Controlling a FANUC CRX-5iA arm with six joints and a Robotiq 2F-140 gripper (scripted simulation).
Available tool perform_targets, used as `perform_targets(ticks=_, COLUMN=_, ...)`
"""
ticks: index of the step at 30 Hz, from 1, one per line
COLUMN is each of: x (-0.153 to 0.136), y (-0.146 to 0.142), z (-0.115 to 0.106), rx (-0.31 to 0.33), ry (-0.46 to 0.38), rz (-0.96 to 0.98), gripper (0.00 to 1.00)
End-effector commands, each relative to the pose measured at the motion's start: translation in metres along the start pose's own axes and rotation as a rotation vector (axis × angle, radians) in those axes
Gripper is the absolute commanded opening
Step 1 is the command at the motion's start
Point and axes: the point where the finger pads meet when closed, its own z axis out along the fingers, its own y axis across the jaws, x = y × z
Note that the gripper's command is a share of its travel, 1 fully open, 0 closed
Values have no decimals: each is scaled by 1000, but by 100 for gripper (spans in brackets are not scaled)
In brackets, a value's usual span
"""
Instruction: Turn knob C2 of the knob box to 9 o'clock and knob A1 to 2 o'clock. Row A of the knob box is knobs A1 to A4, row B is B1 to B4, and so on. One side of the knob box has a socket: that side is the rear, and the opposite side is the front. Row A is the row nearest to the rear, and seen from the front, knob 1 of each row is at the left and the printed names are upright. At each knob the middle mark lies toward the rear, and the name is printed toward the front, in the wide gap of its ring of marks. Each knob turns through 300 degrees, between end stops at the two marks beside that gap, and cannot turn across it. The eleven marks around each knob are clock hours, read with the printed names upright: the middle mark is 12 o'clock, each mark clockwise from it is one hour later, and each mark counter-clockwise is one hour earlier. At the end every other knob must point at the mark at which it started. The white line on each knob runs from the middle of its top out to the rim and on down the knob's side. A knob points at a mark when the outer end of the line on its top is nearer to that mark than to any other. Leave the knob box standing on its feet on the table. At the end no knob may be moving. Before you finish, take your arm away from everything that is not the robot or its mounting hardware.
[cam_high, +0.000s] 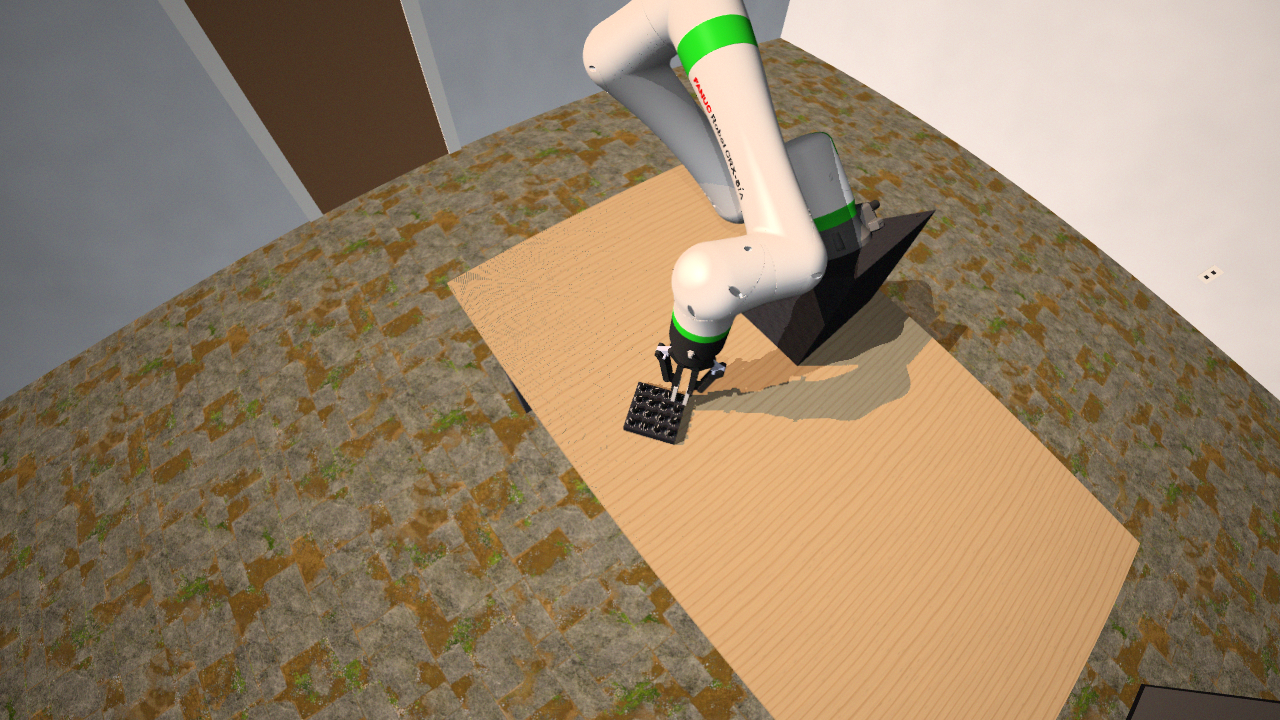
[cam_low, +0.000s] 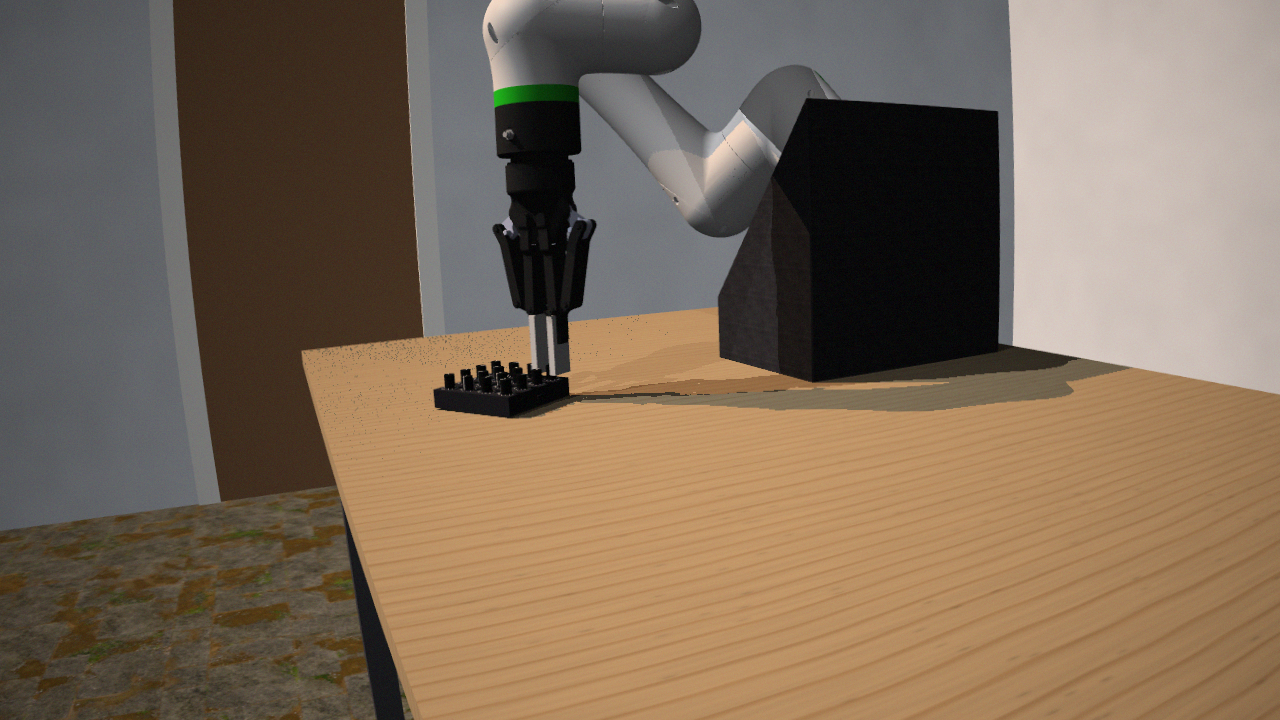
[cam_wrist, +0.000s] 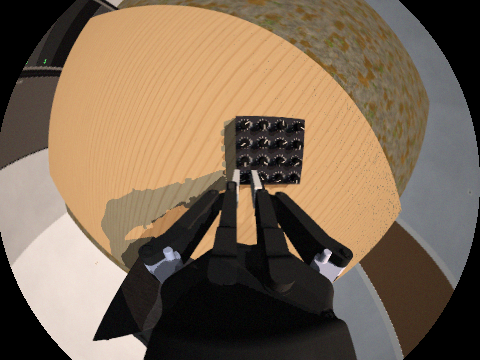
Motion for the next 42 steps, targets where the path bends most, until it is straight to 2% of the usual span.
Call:
perform_targets(ticks=1, x=0, y=0, z=0, rx=0, ry=0, rz=0, gripper=12)
perform_targets(ticks=24, x=0, y=0, z=0, rx=0, ry=0, rz=0, gripper=12)
perform_targets(ticks=25, x=0, y=0, z=0, rx=0, ry=0, rz=0, gripper=5)
perform_targets(ticks=42, x=0, y=0, z=0, rx=0, ry=0, rz=0, gripper=5)
